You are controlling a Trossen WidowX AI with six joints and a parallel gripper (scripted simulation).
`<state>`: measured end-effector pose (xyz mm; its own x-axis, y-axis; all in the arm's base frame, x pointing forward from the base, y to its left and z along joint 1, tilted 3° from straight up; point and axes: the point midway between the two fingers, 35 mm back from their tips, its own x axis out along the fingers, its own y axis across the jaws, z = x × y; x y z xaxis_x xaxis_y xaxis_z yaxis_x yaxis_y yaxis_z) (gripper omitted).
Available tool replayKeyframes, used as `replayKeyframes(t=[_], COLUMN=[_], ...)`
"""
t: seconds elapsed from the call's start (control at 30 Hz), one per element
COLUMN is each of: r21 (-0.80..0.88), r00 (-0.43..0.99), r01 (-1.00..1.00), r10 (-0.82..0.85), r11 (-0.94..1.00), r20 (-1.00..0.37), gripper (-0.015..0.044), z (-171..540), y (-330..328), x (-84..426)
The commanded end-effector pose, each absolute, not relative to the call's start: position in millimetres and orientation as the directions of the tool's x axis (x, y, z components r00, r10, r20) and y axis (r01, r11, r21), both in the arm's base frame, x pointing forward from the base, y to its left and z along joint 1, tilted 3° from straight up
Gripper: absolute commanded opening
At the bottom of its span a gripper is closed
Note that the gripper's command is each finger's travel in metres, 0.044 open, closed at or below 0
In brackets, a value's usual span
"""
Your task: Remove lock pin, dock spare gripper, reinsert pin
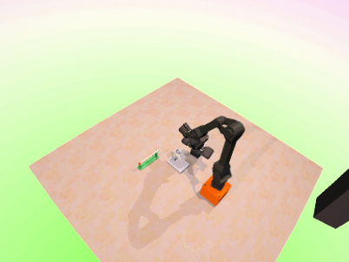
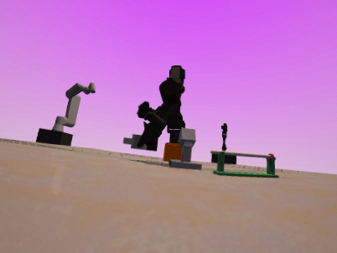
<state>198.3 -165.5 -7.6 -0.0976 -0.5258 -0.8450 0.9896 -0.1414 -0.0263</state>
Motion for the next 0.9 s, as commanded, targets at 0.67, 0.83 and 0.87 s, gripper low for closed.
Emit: replayKeyframes(t=[0.67,0.83,0.87], r21=[-0.022,-0.022,-0.022], r00=[-0.094,-0.094,-0.094], r01=[0.99,0.99,0.99], r10=[-0.525,-0.525,-0.525], r11=[-0.141,-0.141,-0.141], r20=[-0.846,-0.846,-0.846], gripper=[0.0,0.0,0.0], z=[67.9,67.9,67.9], y=[-159.9,-159.9,-159.9], x=[194.5,194.5,194.5])
